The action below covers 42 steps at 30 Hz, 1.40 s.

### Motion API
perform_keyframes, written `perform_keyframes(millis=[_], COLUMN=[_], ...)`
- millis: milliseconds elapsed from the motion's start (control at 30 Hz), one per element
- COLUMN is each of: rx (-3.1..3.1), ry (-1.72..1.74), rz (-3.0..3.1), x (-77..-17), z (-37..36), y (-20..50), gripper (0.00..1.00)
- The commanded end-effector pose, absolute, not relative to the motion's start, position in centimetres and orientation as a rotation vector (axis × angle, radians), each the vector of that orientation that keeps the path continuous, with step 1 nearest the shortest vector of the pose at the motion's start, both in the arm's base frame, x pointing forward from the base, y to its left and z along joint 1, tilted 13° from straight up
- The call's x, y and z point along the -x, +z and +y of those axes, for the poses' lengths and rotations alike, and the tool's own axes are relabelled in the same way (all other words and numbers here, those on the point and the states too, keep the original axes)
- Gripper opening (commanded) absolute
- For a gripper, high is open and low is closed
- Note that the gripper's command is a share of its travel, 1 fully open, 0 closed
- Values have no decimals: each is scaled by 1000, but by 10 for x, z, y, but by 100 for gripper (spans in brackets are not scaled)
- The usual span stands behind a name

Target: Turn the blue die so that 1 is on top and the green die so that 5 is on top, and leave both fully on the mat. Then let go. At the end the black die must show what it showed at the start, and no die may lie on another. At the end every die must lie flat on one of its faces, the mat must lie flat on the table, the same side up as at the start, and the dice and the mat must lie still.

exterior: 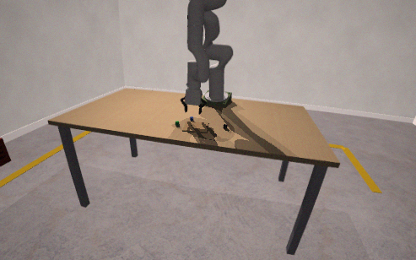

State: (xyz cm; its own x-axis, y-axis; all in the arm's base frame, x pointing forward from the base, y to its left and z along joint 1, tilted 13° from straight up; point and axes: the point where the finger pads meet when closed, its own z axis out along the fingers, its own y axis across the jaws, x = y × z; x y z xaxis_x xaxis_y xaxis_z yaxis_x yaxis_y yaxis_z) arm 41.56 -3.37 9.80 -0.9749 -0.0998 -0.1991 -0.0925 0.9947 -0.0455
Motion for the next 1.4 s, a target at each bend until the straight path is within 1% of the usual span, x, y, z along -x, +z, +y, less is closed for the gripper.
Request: perform_keyframes(millis=[0,1367], rx=[146,146], ry=[-16,-15], rz=[2909,2909], x=[-416,-413], z=[-34,-34], y=[98,111], gripper=[100,100])
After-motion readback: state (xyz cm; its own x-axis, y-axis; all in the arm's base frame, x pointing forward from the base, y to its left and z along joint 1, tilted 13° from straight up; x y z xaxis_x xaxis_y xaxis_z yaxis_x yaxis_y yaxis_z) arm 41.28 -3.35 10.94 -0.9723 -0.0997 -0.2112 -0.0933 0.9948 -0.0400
